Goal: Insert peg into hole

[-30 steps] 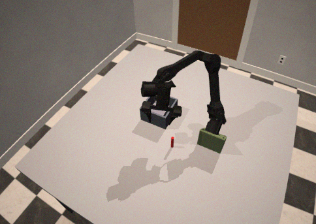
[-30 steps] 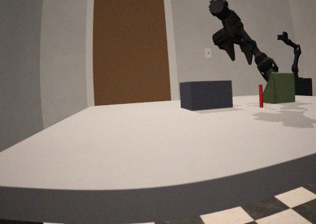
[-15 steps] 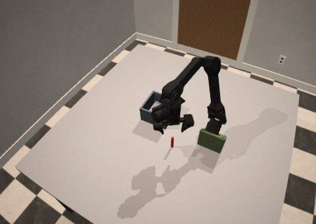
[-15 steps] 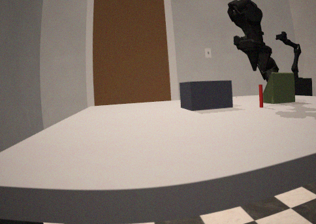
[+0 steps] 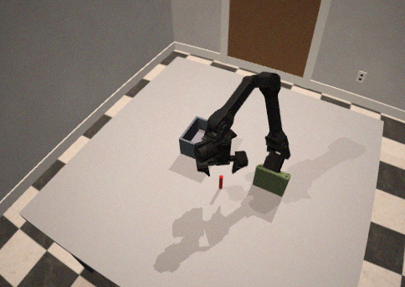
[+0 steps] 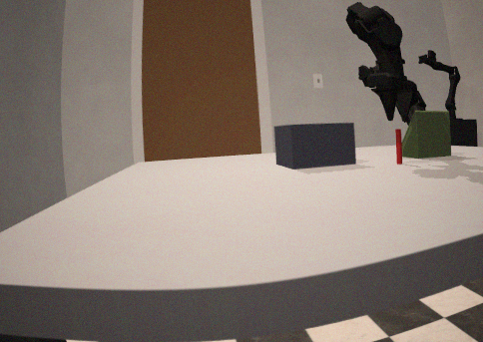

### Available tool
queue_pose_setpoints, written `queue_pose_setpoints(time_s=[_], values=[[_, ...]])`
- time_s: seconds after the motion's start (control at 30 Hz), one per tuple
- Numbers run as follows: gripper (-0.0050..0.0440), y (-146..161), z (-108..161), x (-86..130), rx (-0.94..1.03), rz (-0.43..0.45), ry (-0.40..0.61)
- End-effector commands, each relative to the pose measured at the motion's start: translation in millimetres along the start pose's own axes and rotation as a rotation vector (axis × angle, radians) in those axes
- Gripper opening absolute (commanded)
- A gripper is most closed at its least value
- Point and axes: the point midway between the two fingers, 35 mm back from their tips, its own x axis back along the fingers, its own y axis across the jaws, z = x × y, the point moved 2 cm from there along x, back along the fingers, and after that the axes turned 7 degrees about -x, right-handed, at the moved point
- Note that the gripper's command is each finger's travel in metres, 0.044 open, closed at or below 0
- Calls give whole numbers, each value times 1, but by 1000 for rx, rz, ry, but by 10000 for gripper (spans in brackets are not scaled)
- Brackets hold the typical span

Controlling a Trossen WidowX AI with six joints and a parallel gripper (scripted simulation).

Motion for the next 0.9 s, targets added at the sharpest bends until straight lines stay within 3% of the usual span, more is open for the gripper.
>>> queue_pose_setpoints(time_s=[0.0, 0.87], values=[[440, -1, -1, -8, 6, 6, -7], [440, -1, -1, -47, 6, 6, -7]])
